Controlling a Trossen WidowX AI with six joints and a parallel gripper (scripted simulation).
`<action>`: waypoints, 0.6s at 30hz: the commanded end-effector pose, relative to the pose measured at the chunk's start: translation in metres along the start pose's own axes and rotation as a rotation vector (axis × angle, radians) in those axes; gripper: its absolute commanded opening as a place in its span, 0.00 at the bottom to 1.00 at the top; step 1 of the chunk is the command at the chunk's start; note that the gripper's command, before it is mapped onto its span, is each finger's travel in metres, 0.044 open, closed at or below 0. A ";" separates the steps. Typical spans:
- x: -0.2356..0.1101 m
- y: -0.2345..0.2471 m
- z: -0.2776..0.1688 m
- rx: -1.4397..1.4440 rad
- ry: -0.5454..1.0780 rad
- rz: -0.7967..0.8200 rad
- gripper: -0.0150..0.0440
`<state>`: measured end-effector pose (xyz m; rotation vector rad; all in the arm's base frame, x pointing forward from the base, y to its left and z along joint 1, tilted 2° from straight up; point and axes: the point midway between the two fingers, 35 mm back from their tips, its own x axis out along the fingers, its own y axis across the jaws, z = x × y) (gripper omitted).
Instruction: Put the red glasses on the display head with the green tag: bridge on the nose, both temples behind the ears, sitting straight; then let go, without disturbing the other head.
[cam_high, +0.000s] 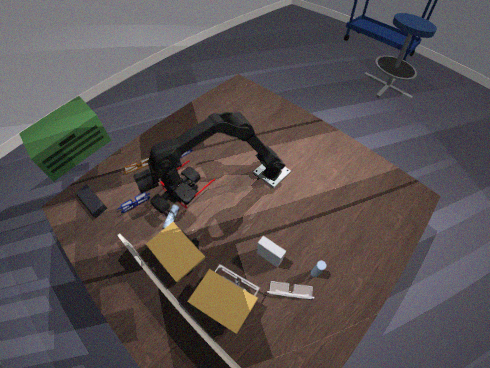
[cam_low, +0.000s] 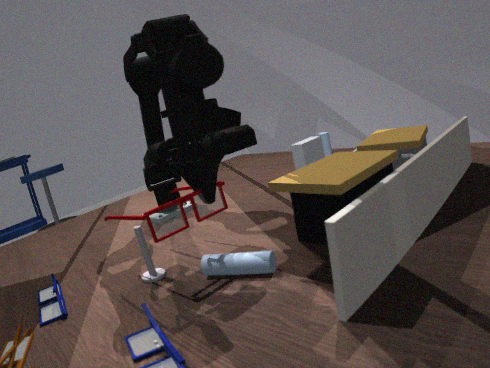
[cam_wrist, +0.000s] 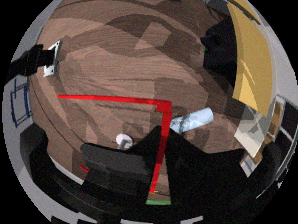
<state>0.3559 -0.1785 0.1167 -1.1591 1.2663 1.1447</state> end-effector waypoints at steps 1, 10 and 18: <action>-0.015 0.000 -0.001 -0.003 0.001 -0.003 0.25; -0.027 -0.001 0.007 0.058 0.014 -0.001 0.25; -0.031 -0.005 0.033 0.253 0.055 -0.004 0.25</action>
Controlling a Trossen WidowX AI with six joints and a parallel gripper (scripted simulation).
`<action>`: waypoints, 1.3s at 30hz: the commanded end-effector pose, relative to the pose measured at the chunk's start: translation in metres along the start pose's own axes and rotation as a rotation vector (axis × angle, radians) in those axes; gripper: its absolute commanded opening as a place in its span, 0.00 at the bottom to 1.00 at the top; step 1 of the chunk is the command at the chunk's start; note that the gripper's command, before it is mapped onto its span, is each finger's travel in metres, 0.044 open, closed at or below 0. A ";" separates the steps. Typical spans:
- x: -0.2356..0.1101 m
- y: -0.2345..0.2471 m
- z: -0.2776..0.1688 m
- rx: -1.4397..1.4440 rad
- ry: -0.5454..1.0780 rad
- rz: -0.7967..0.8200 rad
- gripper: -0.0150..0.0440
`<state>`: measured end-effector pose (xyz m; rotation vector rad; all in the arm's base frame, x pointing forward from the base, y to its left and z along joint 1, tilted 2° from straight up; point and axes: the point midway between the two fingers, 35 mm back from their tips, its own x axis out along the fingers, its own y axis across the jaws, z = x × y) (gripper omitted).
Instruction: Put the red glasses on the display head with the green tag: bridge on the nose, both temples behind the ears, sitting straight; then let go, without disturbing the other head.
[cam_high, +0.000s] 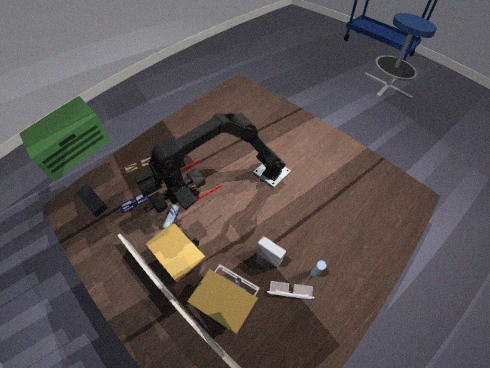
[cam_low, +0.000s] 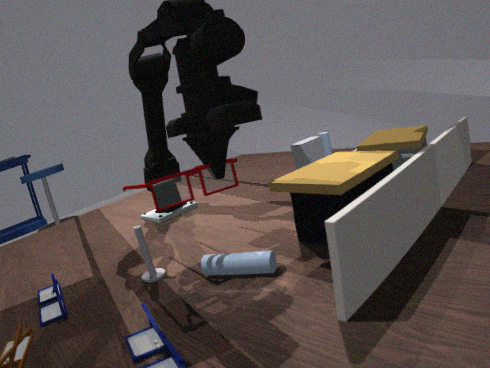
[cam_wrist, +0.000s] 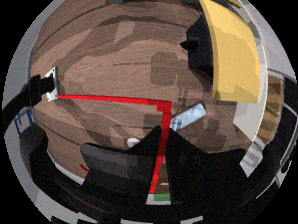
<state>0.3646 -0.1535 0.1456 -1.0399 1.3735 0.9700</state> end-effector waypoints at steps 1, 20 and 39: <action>-0.003 0.003 0.010 0.078 0.021 0.000 0.25; -0.016 0.014 0.070 0.545 0.101 -0.068 0.25; -0.029 0.033 0.124 1.012 0.118 -0.199 0.25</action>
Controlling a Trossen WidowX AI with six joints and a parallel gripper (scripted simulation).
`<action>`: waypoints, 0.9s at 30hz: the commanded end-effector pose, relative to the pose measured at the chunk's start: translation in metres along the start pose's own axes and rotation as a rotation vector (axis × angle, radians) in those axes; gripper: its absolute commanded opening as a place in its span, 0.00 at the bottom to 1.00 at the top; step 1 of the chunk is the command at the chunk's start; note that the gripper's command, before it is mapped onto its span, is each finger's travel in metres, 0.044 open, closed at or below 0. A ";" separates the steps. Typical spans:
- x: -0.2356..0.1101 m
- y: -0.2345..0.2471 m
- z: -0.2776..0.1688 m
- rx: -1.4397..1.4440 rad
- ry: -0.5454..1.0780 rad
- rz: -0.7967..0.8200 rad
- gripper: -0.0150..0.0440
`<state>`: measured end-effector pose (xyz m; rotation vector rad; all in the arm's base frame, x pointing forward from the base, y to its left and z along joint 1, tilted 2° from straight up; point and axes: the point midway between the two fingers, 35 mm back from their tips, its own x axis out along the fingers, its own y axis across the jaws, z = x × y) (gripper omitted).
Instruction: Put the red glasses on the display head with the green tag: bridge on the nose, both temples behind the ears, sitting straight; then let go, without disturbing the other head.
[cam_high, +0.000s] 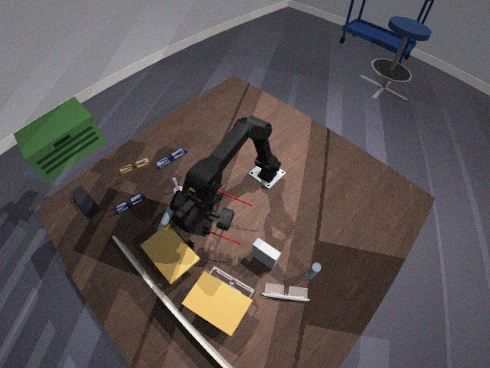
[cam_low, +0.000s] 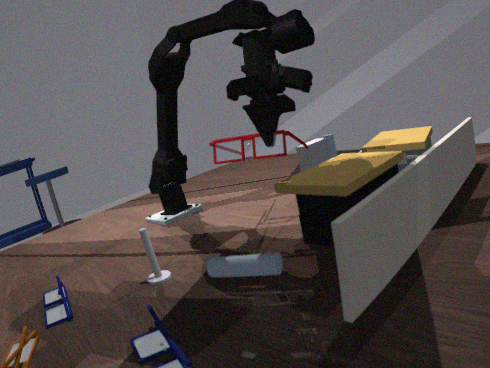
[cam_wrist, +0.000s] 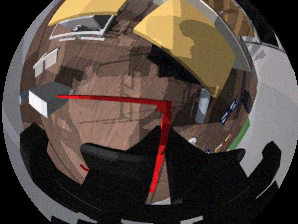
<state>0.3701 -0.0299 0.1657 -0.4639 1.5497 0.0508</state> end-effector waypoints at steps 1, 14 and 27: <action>-0.004 0.009 0.000 0.080 -0.004 -0.022 0.25; -0.021 0.044 0.004 0.407 -0.056 -0.084 0.25; -0.037 0.079 0.005 0.735 -0.142 -0.119 0.25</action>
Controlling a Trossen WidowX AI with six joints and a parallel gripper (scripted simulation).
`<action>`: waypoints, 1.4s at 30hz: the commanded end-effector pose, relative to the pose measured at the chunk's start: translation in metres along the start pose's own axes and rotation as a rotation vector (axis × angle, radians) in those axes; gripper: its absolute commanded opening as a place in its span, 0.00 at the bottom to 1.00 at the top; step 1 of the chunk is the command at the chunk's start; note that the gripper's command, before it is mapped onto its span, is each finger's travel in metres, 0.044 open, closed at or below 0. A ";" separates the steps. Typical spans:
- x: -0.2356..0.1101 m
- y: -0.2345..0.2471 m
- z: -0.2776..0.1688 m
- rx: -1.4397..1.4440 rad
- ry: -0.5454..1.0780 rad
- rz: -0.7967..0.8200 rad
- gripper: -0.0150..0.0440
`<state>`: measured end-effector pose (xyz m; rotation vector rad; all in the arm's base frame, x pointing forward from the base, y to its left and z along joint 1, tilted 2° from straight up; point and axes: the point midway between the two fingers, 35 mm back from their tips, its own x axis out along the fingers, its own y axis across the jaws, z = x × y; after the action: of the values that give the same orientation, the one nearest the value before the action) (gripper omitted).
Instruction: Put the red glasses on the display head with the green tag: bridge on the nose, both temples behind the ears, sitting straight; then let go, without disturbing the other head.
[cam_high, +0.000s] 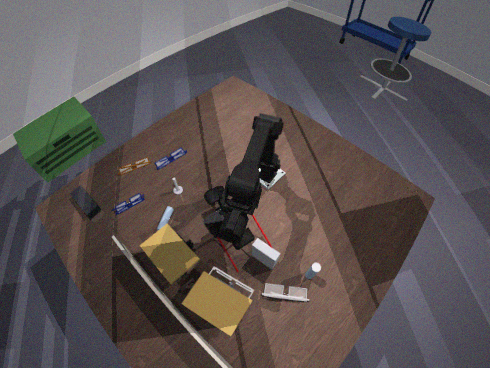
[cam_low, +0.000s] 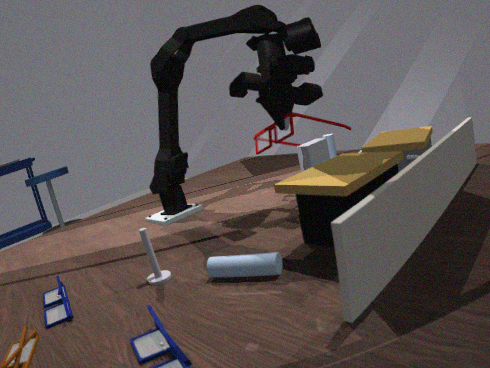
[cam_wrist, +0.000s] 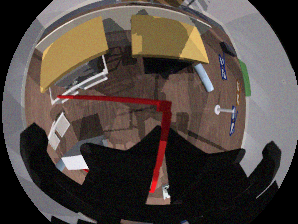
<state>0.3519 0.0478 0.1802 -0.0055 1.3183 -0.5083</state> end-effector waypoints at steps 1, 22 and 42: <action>-0.005 0.005 -0.006 0.084 -0.024 -0.005 0.25; -0.039 0.039 -0.041 0.626 -0.163 0.050 0.25; -0.070 0.063 -0.079 1.144 -0.253 0.217 0.25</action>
<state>0.2957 0.1484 0.2043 0.9188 0.6690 -0.9655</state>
